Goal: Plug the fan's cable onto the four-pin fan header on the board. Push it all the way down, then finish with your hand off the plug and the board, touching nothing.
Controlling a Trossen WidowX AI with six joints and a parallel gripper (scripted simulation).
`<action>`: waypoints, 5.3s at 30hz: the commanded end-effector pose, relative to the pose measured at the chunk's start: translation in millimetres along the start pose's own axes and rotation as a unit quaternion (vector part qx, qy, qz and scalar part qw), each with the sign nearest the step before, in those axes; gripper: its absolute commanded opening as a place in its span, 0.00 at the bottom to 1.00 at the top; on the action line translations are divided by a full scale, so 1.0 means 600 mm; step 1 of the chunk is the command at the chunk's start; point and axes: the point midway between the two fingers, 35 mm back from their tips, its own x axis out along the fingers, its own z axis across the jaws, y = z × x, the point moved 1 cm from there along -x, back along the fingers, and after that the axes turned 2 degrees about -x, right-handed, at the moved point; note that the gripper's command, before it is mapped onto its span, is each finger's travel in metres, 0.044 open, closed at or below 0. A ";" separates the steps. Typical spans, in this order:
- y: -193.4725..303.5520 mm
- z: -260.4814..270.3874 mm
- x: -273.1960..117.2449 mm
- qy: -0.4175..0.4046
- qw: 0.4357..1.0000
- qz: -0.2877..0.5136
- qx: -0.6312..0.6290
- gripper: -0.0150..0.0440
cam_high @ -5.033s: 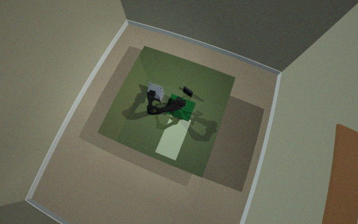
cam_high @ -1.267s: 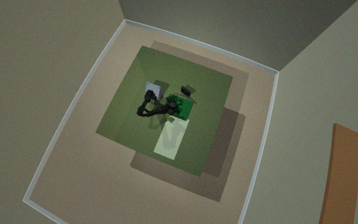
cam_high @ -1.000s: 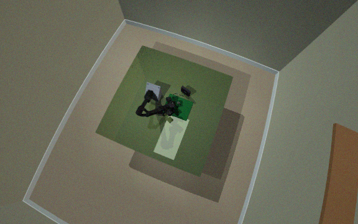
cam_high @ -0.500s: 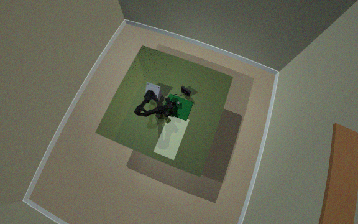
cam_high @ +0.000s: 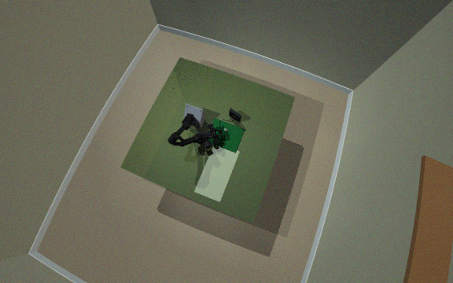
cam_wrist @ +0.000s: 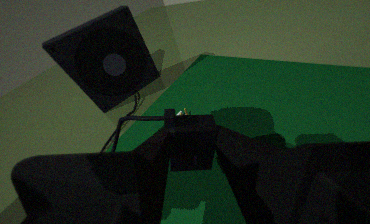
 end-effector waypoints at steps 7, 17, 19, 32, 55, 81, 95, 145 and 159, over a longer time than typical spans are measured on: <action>-0.004 -0.001 -0.018 0.029 0.997 -0.052 -0.040 0.25; -0.007 -0.003 -0.037 0.063 0.990 -0.094 -0.080 0.25; -0.008 -0.003 -0.042 0.070 0.988 -0.102 -0.089 0.25; -0.013 -0.003 -0.062 0.105 0.977 -0.135 -0.131 0.25; -0.025 -0.002 -0.064 0.100 0.979 -0.128 -0.123 0.25; 0.007 -0.012 -0.048 0.100 0.978 -0.129 -0.126 0.25; 0.026 -0.017 -0.040 0.100 0.979 -0.129 -0.126 0.25; 0.073 -0.023 -0.019 0.097 0.980 -0.125 -0.121 0.25; 0.073 -0.023 -0.019 0.097 0.980 -0.125 -0.121 0.25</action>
